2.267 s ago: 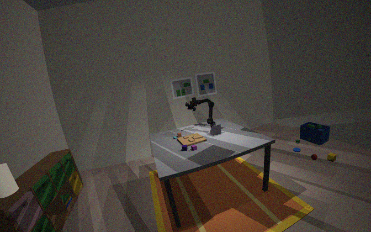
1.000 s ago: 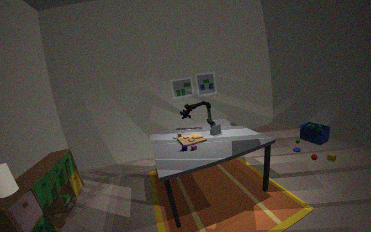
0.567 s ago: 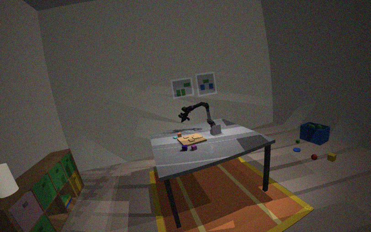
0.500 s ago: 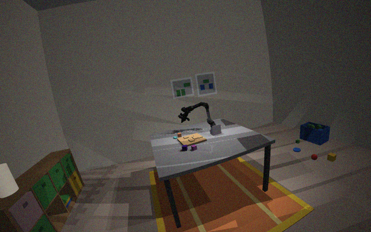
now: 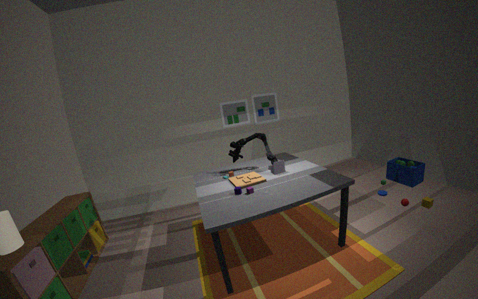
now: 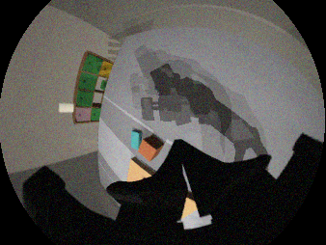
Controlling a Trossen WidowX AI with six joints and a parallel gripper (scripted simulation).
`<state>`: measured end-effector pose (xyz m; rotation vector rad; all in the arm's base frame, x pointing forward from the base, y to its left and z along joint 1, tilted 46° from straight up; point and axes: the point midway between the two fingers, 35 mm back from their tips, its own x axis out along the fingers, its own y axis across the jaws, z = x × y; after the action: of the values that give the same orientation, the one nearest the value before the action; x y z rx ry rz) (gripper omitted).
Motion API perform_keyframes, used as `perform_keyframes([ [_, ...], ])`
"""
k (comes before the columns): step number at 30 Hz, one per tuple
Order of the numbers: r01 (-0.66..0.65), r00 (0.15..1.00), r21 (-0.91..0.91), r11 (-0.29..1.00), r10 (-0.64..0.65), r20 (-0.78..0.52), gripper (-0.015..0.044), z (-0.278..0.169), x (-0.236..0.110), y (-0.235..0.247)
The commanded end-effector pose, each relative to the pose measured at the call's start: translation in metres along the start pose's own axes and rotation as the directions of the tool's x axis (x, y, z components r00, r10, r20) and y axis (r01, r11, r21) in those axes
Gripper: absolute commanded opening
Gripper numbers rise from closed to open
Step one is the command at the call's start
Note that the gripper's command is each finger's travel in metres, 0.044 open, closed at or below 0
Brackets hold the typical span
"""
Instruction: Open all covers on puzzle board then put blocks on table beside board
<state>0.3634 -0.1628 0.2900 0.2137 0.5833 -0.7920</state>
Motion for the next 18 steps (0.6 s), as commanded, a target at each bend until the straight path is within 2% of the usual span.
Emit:
perform_keyframes([
  [1,0.012,0.999,-0.061,0.998,-0.015,-0.051,0.0,-0.018,0.008,0.01],
  [18,0.015,0.966,-0.368,0.93,-0.109,-0.235,0.0,-0.098,0.025,0.055],
])
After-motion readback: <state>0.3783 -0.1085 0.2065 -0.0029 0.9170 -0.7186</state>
